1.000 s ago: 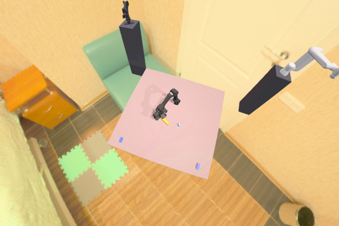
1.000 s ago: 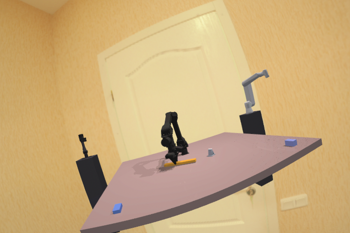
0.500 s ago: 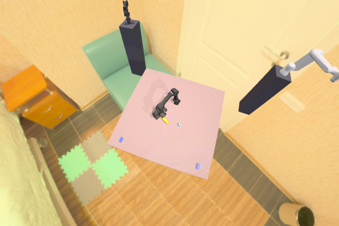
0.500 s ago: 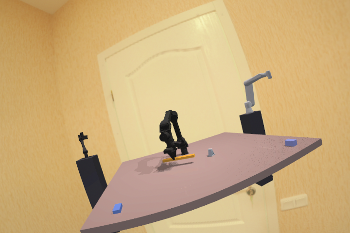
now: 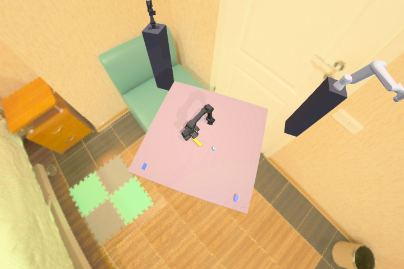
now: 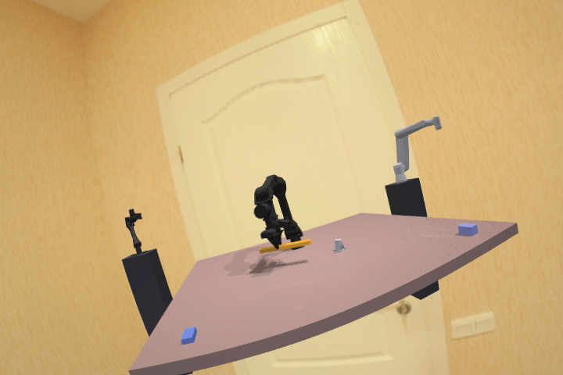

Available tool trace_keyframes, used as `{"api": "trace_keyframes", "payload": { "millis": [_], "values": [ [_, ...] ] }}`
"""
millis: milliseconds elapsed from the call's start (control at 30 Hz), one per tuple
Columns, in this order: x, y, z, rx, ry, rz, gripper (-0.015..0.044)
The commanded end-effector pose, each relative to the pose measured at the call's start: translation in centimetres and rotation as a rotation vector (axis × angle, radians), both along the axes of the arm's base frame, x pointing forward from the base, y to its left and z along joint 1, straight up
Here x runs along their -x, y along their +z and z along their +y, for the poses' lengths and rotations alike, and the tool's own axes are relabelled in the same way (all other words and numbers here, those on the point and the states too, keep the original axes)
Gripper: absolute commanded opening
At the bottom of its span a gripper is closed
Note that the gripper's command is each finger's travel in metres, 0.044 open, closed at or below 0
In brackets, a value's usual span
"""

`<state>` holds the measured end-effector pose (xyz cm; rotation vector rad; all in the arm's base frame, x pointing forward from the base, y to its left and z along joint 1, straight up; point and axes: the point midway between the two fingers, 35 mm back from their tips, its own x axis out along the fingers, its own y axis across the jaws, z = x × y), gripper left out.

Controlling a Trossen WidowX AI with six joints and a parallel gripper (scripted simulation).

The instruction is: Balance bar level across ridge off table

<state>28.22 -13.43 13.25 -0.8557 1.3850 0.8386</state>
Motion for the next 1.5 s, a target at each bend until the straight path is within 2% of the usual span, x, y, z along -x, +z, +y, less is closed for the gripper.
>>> {"api": "trace_keyframes", "payload": {
  "millis": [0,167,1467],
  "values": [
    [0.2,1.5,0.0,0.01,0.004,-0.008,0.0],
    [0.0,1.7,0.6,0.01,0.028,-0.008,0.0],
    [-4.0,1.9,15.0,0.012,0.645,-0.011,0.0]
  ]
}}
